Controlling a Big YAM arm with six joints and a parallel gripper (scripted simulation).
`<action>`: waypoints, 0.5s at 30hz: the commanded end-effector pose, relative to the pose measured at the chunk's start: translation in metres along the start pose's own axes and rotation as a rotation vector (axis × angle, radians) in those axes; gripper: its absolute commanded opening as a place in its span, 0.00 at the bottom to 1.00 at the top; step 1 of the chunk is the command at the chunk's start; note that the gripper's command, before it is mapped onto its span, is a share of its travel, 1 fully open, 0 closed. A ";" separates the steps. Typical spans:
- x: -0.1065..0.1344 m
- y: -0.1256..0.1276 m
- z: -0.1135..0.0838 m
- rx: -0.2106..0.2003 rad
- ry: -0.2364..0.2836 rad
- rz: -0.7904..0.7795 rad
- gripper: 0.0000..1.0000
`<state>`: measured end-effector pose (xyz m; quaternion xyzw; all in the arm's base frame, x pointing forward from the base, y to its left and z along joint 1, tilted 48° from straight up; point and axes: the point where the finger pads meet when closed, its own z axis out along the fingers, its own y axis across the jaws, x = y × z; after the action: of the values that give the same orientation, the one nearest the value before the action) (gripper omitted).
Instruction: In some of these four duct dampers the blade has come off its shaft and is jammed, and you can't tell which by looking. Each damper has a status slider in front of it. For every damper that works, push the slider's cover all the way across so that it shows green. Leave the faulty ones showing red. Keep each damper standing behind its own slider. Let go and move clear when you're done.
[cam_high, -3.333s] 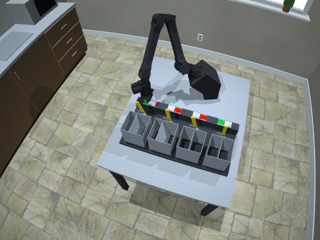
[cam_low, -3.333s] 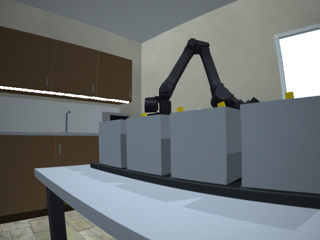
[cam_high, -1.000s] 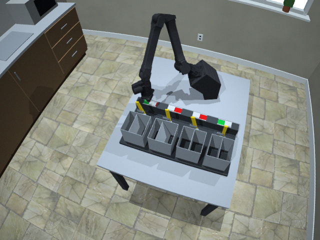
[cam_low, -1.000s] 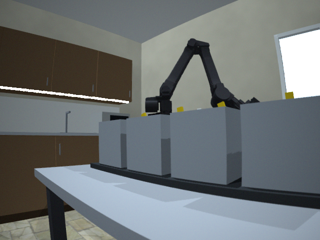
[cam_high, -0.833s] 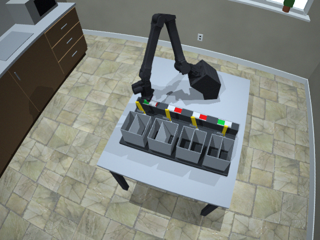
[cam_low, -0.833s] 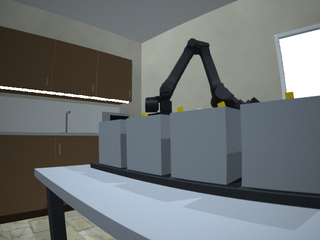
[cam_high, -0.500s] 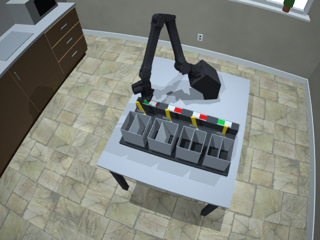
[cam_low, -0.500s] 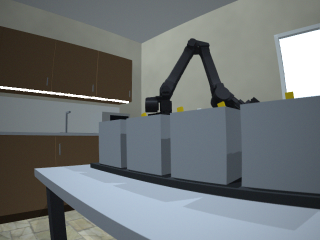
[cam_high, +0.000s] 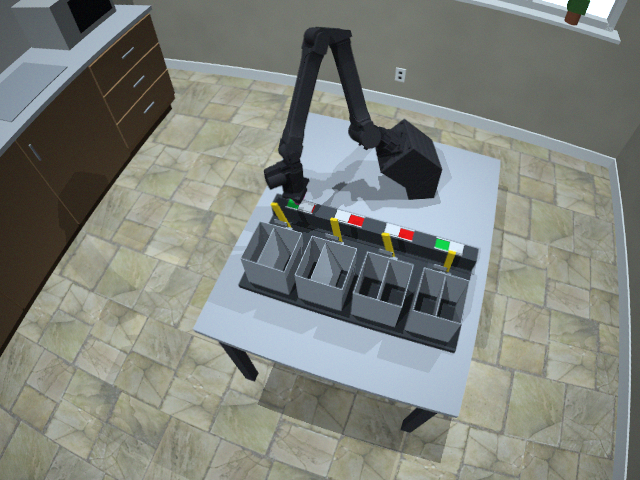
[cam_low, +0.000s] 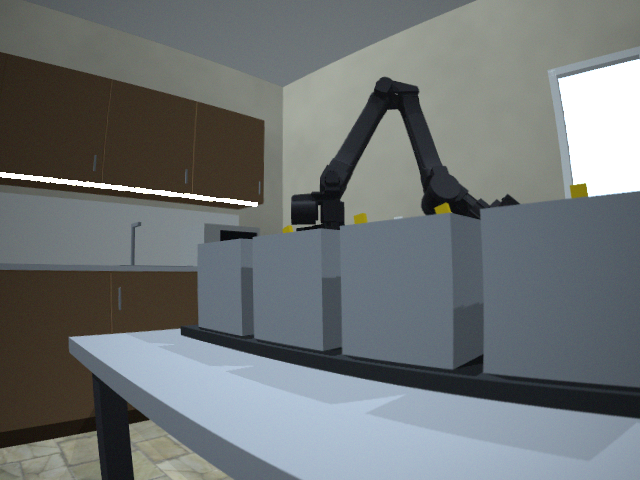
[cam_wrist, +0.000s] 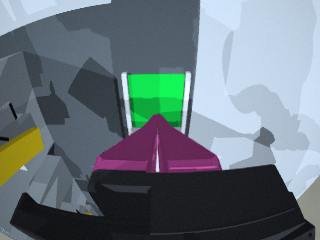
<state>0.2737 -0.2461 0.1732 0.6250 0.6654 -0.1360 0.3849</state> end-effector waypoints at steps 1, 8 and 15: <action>0.009 0.003 -0.001 -0.015 0.008 0.003 0.00; 0.010 0.003 -0.001 -0.015 0.009 0.002 0.00; 0.010 0.003 -0.001 -0.015 0.009 0.002 0.00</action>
<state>0.2740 -0.2437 0.1709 0.6251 0.6659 -0.1351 0.3841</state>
